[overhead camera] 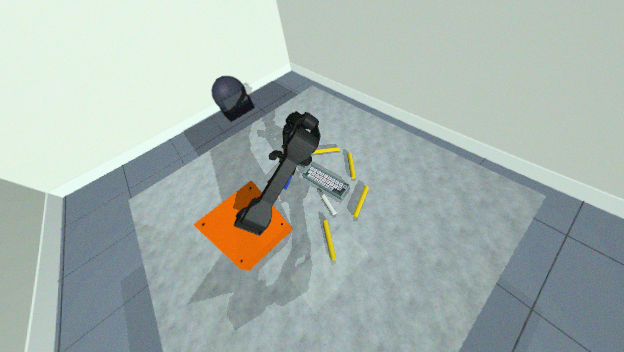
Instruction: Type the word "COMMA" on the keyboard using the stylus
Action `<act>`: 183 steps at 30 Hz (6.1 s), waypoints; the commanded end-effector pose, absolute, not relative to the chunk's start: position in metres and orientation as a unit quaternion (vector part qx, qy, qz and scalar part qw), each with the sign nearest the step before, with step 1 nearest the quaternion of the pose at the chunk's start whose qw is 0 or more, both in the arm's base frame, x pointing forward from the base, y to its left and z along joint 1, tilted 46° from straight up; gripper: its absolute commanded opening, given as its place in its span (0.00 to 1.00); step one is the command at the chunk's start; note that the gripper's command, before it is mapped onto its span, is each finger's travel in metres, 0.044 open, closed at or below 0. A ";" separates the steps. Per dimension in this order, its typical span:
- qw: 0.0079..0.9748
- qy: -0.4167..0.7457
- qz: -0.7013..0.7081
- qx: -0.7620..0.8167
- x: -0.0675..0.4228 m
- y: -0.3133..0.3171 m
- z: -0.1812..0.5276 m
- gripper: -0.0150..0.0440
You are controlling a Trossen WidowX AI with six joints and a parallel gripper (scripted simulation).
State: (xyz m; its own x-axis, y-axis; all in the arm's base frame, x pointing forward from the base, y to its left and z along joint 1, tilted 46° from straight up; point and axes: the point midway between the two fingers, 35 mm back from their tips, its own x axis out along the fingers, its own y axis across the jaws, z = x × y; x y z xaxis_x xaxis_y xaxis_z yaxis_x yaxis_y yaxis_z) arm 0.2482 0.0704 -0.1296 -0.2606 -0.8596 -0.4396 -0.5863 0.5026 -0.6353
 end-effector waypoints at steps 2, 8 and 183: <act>0.386 0.775 -0.174 -0.470 0.249 0.063 -0.136 0.25; 0.386 0.775 -0.174 -0.470 0.251 0.056 -0.143 0.25; 0.720 0.481 0.078 -0.494 0.215 0.018 -0.142 0.25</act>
